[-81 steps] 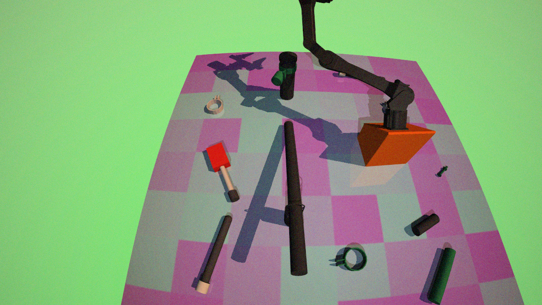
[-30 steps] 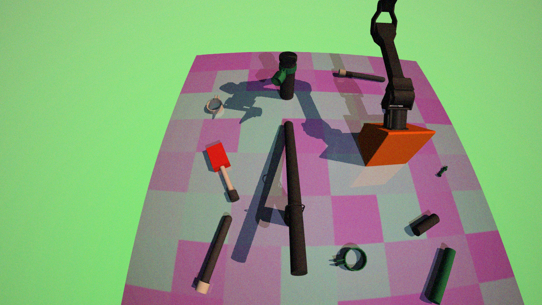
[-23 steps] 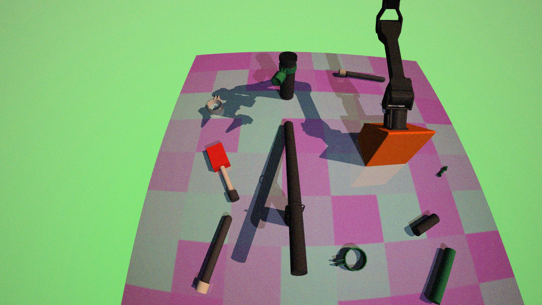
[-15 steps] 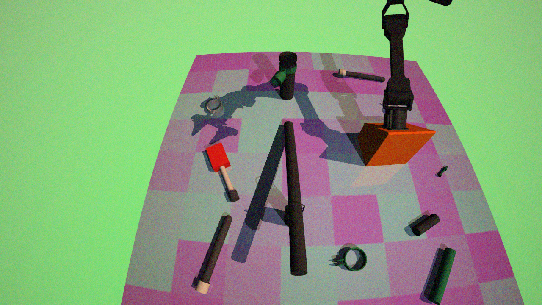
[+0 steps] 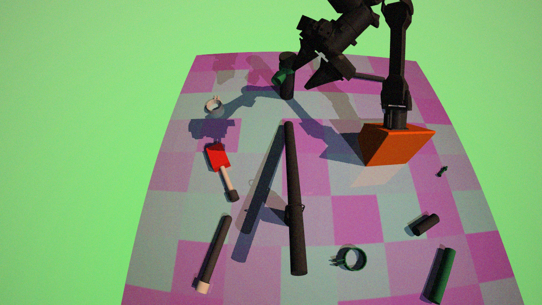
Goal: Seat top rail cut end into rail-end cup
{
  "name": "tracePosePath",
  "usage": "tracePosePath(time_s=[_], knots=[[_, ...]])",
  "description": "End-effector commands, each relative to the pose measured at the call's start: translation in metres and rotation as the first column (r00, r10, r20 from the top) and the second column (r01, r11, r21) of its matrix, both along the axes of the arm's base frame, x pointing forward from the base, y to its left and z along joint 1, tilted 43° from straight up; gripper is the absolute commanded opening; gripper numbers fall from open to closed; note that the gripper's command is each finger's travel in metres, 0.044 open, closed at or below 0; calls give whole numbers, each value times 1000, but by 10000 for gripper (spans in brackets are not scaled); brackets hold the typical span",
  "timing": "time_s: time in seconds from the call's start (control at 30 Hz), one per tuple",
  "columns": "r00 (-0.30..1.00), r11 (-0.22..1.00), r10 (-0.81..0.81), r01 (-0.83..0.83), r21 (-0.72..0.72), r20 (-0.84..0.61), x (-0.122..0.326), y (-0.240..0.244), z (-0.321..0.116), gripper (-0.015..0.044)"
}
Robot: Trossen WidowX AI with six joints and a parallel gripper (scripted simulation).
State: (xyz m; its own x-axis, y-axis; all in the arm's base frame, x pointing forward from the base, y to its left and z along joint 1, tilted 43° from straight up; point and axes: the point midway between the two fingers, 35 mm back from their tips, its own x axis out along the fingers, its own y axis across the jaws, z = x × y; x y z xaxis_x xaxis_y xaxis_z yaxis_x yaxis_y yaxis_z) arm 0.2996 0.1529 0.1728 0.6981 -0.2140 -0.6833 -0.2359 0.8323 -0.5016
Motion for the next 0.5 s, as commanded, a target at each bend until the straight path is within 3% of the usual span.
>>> tracePosePath(time_s=[0.0,0.13,0.37,0.47], knots=[[966,961,-257,259,-94,38,13,-58,-26,440],[899,884,-427,437,-166,94,15,-104,-43,440],[898,881,-429,439,-178,94,16,-107,-43,440],[923,889,-381,384,-251,62,20,-115,-38,440]])
